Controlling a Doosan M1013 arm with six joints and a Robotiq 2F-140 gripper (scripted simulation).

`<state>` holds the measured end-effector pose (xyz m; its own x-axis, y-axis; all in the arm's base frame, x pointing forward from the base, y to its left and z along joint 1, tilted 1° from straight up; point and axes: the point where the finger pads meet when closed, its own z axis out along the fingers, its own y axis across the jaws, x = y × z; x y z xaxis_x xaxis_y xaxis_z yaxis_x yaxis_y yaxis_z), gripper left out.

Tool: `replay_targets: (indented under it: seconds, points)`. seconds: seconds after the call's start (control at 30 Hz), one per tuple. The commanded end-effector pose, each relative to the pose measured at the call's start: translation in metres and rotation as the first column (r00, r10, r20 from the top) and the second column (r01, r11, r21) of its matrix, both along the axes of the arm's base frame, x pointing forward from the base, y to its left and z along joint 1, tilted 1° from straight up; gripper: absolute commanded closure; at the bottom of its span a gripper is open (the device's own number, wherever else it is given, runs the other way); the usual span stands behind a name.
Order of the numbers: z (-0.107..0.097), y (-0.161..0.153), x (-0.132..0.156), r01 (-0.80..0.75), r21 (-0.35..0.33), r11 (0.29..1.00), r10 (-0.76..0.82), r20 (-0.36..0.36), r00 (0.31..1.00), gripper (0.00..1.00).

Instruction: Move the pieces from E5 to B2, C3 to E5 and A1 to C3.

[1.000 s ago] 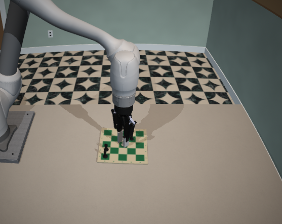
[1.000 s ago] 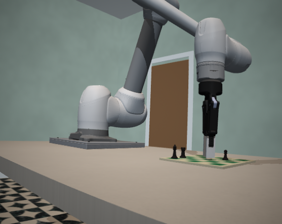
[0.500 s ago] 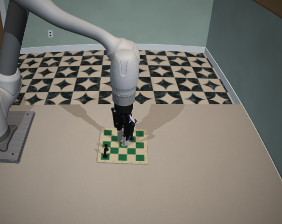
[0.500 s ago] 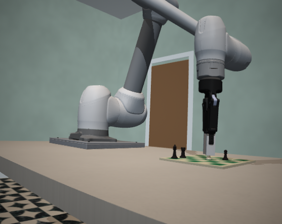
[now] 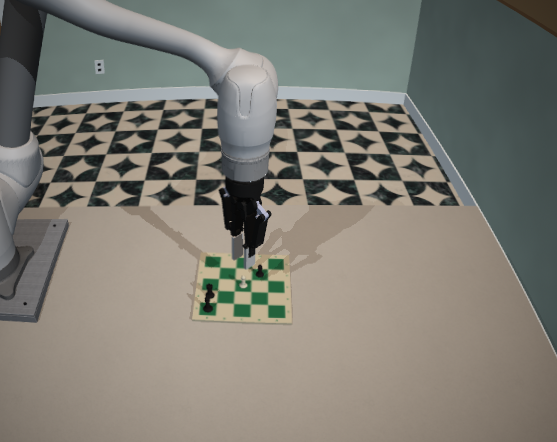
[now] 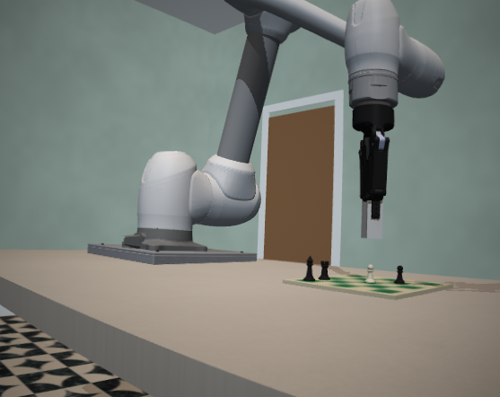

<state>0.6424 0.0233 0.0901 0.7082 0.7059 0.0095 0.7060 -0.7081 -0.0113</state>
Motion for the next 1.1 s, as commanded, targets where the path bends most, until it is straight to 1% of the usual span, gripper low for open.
replay_targets:
  seconds: [0.0, 0.1, 0.23, 0.27, 1.07]
  points:
    - [0.0106, -0.0001, 0.0000, 0.000, 0.000, 1.000, 0.000, 0.000, 1.000, 0.80]
    - [0.0174, -0.0002, 0.0001, 0.000, 0.000, 1.000, 0.000, 0.000, 1.000, 0.80]
    - [0.0193, -0.0003, 0.0000, 0.000, 0.000, 1.000, 0.000, 0.000, 1.000, 0.80]
    - [0.0193, -0.0003, 0.0000, 0.000, 0.000, 1.000, 0.000, 0.000, 1.000, 0.00]
    - [0.0198, -0.0003, 0.0001, 0.000, 0.000, 1.000, 0.000, 0.000, 1.000, 0.00]
